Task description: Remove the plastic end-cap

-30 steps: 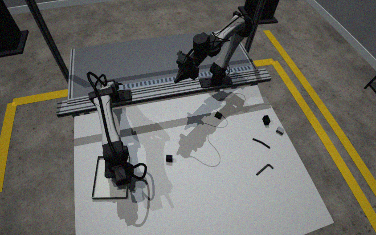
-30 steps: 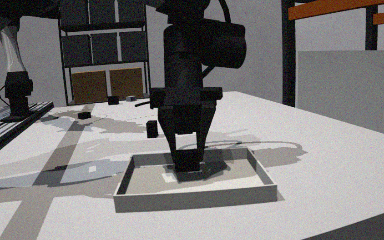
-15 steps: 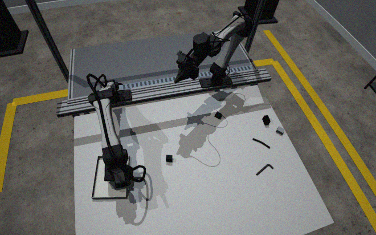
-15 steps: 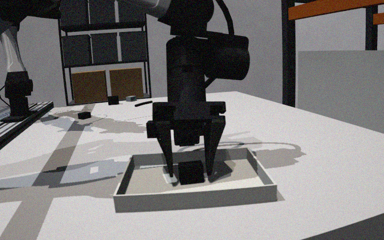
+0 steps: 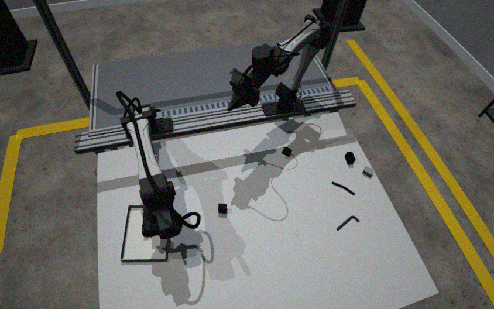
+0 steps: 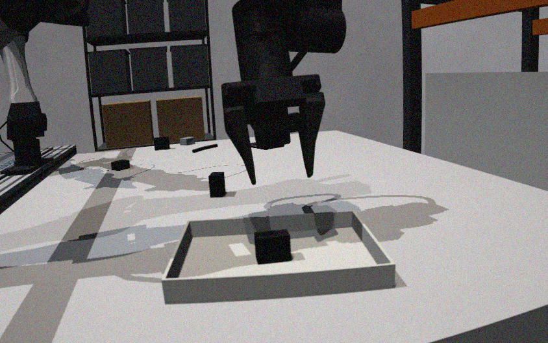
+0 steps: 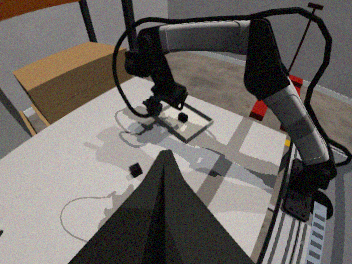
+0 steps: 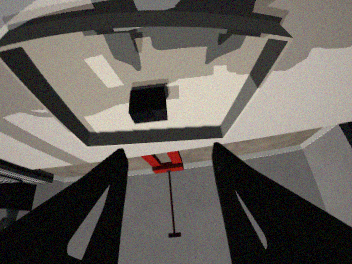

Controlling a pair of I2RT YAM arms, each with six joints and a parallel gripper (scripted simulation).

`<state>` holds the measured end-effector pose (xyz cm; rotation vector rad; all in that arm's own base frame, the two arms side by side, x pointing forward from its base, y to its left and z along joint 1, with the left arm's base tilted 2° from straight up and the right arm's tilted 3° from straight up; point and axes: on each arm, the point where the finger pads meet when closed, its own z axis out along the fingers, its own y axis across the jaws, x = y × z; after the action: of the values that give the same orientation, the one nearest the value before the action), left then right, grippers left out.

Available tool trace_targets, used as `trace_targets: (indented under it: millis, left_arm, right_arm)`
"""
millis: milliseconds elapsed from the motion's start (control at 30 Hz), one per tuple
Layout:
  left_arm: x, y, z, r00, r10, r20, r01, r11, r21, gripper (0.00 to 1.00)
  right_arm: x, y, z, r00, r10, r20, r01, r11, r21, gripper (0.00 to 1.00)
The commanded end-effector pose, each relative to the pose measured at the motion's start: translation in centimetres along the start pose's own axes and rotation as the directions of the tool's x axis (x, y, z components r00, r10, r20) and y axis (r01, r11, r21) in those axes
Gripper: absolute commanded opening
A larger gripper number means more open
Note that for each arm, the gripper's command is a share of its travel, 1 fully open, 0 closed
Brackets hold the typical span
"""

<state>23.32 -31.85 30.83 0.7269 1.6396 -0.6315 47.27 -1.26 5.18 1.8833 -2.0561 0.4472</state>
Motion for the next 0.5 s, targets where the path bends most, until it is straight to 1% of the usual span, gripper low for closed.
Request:
trace_targets:
  millis: [0,67,133,167,233,300,467]
  left_arm:
    - [-2.2,0.5,-0.2,0.999,0.002,0.048,-0.002,1.000,-0.004,0.00]
    - [-2.7,1.4,-0.5,0.998,0.000,0.059,0.002,1.000,-0.023,0.00]
    - [-2.7,1.4,-0.5,0.998,0.000,0.059,0.002,1.000,-0.023,0.00]
    - [-2.9,2.2,-0.5,0.998,-0.002,0.062,0.004,0.999,-0.039,0.00]
    - [-3.4,4.0,-0.7,0.998,-0.005,0.069,0.010,0.997,-0.079,0.00]
    - [-3.9,6.2,-1.0,0.997,-0.009,0.080,0.019,0.991,-0.129,0.00]
    - [-5.0,11.1,-2.1,0.994,-0.013,0.106,0.038,0.970,-0.241,0.00]
  right_arm:
    - [0.6,0.3,-3.3,0.990,0.116,0.076,-0.118,0.993,0.018,0.60]
    - [0.7,0.1,-3.8,0.970,0.206,0.129,-0.210,0.977,0.022,0.60]
    - [0.7,0.1,-3.8,0.970,0.206,0.129,-0.210,0.977,0.022,0.60]
    - [0.8,-0.1,-4.0,0.951,0.261,0.164,-0.268,0.963,0.024,0.60]
    - [1.0,-0.5,-4.8,0.893,0.380,0.242,-0.396,0.918,0.017,0.60]
    - [1.6,-0.4,-5.6,0.831,0.470,0.299,-0.492,0.870,0.000,0.60]
    - [3.1,-0.1,-7.1,0.685,0.616,0.388,-0.652,0.757,-0.050,0.60]
